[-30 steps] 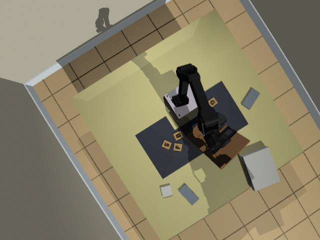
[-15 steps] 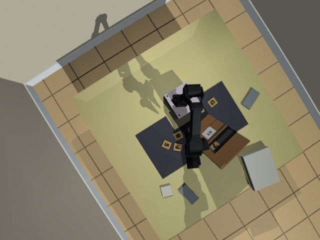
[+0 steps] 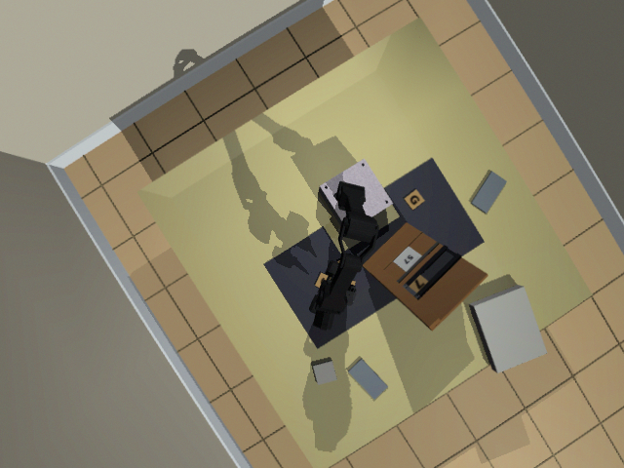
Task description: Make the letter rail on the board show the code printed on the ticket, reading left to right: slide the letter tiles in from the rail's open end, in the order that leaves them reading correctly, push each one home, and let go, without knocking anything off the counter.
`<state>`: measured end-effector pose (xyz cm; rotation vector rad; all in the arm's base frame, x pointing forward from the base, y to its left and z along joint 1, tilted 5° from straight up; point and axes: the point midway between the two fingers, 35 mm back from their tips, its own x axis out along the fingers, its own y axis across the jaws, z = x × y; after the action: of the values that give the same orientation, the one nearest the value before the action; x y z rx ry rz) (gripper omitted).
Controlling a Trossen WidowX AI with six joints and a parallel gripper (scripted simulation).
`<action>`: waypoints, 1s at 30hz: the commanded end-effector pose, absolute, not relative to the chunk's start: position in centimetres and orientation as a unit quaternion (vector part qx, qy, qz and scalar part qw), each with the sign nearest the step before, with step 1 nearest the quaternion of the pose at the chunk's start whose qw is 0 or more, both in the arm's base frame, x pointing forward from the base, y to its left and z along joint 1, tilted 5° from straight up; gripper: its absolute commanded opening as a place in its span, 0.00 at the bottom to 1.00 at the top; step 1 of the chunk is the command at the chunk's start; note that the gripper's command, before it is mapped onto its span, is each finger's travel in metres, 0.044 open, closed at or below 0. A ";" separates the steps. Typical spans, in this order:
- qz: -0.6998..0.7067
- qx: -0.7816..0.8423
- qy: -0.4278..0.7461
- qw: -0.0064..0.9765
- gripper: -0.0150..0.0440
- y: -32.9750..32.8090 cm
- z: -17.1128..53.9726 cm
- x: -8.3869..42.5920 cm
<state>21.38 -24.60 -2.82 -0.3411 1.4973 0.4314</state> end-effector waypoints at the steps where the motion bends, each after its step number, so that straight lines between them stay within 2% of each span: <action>1: 0.184 -0.148 0.679 0.695 0.83 -24.6 -3.4 21.3; 12: 0.184 -0.148 0.679 0.695 0.83 -24.4 -6.6 21.2; 30: 0.184 -0.148 0.679 0.695 0.83 -24.5 -7.1 21.1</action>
<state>21.15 -24.47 -6.73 -0.3316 1.5115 0.4115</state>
